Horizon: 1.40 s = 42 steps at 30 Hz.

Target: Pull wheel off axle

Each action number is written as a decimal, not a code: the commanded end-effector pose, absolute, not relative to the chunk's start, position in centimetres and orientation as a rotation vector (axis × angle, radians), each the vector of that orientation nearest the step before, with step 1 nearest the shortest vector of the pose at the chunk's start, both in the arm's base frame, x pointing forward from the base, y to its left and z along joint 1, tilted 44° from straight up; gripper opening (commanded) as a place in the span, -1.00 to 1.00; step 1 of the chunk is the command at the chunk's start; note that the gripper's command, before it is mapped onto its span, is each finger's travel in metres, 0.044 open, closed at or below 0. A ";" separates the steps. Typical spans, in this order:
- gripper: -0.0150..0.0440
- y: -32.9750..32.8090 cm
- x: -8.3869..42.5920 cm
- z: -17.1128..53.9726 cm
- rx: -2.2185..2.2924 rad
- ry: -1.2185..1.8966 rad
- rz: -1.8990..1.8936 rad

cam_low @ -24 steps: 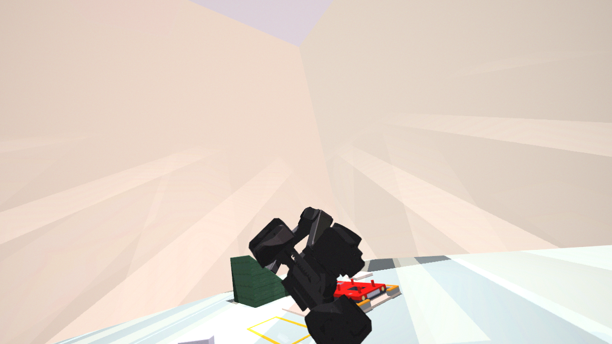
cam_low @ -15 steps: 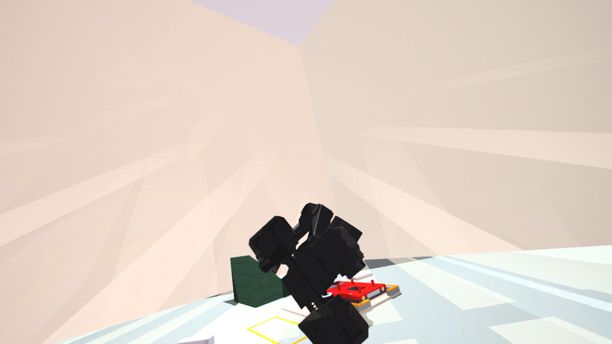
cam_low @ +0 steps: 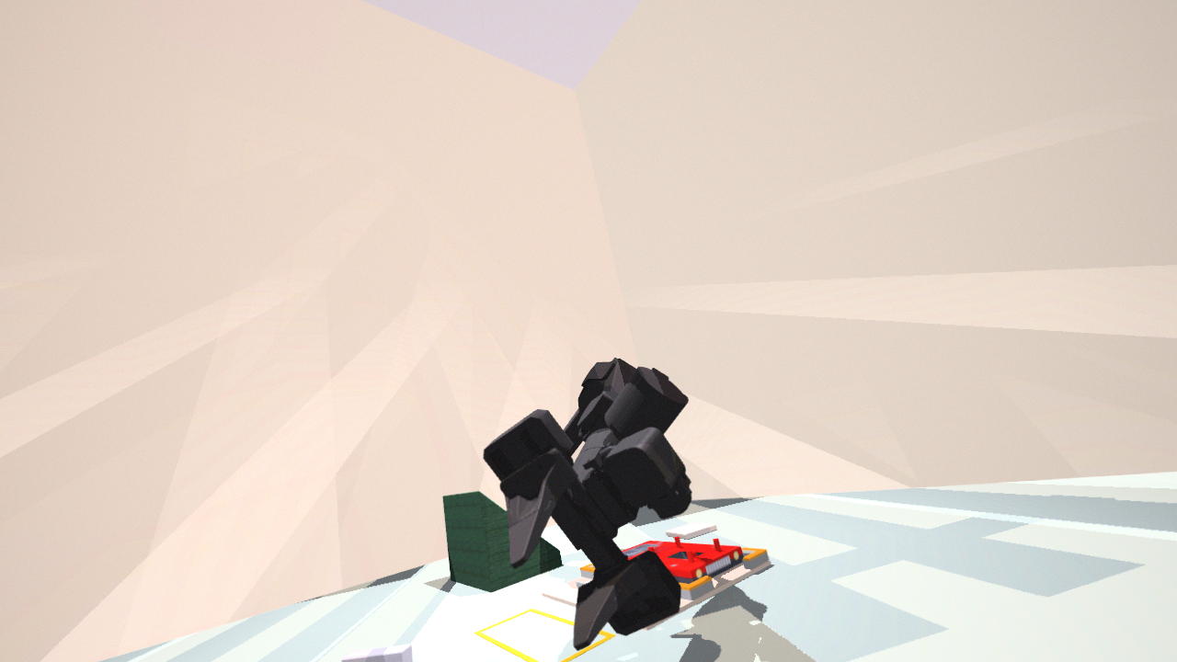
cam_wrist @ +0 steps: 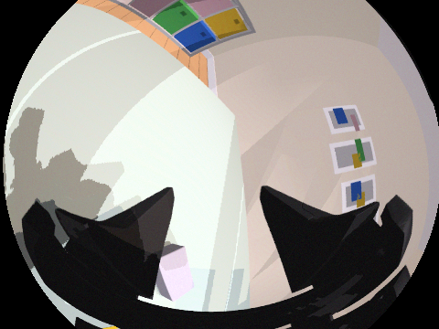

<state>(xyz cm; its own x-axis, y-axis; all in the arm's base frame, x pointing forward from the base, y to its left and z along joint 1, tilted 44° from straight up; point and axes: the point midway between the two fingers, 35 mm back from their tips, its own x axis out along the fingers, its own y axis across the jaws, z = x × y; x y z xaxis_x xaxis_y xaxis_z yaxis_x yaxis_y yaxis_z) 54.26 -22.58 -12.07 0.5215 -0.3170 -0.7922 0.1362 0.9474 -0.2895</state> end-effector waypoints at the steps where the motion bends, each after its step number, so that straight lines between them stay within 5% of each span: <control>1: 0.53 -20.8 51.7 -11.6 -0.136 1.099 -0.133; 29: 0.53 -8.4 35.7 2.4 0.605 1.449 0.531; 42: 0.53 -8.7 35.8 2.4 0.628 1.450 0.542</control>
<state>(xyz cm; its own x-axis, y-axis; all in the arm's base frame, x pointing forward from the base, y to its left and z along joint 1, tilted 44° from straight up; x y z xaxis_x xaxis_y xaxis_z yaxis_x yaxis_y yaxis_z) 35.64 -8.39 2.75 0.0571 0.6728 -0.7376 0.0340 0.7371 0.6749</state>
